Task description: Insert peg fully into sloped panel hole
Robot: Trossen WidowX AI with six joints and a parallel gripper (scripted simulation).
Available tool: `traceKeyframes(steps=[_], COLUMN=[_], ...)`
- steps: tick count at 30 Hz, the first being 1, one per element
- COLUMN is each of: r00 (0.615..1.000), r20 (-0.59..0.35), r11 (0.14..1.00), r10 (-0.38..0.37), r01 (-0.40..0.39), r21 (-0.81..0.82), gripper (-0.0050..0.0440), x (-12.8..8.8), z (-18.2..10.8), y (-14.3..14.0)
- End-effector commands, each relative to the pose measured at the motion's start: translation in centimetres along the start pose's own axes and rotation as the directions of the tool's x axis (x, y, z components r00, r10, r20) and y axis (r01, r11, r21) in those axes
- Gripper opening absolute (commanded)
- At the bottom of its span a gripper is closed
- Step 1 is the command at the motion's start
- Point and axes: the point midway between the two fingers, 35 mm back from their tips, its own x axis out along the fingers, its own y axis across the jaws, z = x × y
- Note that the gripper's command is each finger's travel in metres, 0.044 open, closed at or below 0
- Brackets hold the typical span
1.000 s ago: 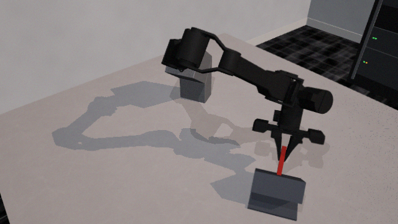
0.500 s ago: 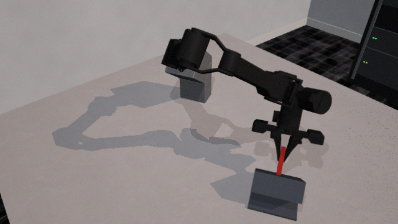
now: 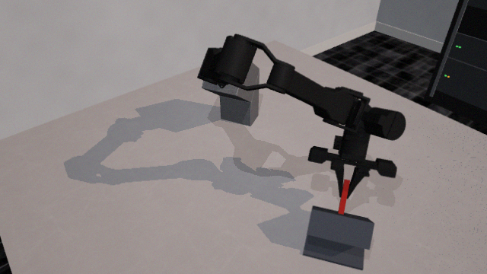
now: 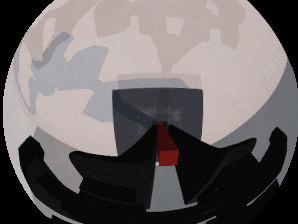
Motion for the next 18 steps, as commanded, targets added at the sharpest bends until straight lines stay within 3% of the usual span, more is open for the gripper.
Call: traceKeyframes(steps=[1,18], r00=[1.0,1.0], r20=[-0.002,-0.002], r11=[1.0,1.0], r10=[-0.006,-0.006], r01=[0.006,0.006], r21=[0.013,0.013], gripper=[0.0,0.0], x=[-0.06,0.13], z=[-0.55,-0.6], y=[-0.14,-0.14])
